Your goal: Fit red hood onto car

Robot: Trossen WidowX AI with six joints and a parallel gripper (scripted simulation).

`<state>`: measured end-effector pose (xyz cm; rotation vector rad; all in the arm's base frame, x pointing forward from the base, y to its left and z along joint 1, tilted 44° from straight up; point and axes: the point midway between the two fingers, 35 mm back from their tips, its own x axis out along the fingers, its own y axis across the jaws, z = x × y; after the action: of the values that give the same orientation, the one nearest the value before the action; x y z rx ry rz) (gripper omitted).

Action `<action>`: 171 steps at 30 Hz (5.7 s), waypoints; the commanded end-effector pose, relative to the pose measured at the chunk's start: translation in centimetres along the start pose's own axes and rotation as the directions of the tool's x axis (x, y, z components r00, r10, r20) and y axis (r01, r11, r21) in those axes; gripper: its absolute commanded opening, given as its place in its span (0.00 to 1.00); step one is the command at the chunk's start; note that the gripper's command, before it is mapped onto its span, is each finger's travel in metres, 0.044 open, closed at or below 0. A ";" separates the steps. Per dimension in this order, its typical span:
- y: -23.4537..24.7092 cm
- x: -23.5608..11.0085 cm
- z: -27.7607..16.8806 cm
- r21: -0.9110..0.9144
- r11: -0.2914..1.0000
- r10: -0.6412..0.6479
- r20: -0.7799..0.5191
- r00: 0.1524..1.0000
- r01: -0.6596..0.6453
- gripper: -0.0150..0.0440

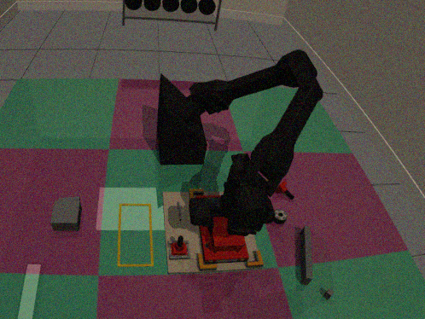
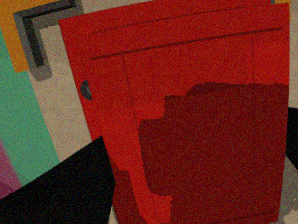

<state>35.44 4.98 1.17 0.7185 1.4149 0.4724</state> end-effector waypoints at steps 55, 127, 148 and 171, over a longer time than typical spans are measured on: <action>0.1 -0.1 -0.1 -0.002 1.000 0.005 0.007 1.000 -0.005 0.25; 0.1 1.3 -0.1 -0.009 1.000 0.002 0.009 1.000 -0.002 1.00; 0.0 -5.9 0.1 -0.009 1.000 0.001 -0.009 1.000 -0.001 1.00; 0.0 -5.9 0.1 -0.009 1.000 0.001 -0.009 1.000 -0.001 1.00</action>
<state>34.87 0.97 5.40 0.7191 1.4189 0.4827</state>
